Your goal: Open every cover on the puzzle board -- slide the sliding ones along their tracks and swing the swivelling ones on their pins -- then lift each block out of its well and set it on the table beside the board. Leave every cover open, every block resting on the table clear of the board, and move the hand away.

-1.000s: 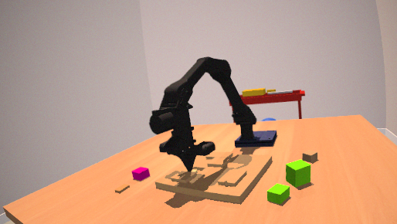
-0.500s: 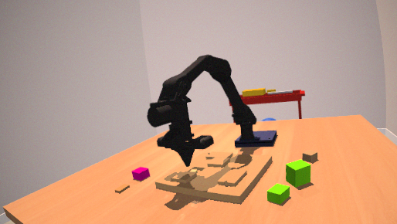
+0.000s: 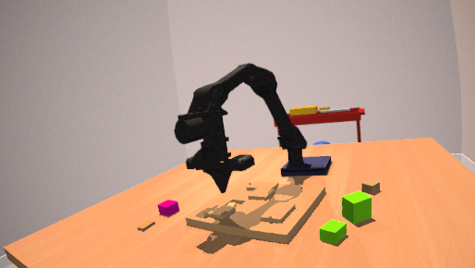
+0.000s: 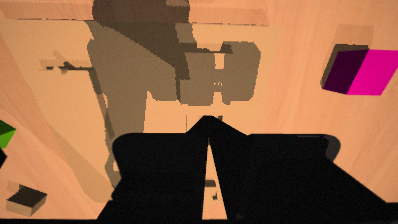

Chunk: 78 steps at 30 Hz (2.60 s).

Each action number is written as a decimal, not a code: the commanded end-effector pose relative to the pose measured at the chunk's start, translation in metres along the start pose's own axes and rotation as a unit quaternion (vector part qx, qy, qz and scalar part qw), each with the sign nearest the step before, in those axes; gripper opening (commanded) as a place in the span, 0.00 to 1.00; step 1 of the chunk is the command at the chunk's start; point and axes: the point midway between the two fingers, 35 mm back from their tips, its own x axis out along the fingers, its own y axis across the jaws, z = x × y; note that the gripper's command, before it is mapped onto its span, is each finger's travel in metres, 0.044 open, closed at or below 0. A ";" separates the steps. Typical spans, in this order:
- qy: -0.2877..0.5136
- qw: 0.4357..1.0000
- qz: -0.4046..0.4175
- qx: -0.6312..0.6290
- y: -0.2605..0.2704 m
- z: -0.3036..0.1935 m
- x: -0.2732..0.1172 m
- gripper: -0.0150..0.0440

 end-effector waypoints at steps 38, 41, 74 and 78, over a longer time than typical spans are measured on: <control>0.004 0.711 0.002 -0.703 0.004 -0.112 -0.011 0.25; 0.004 0.711 0.002 -0.703 0.004 -0.112 -0.011 0.25; 0.004 0.711 0.002 -0.703 0.004 -0.111 0.001 0.25; 0.004 0.711 0.002 -0.703 0.004 -0.111 0.005 0.25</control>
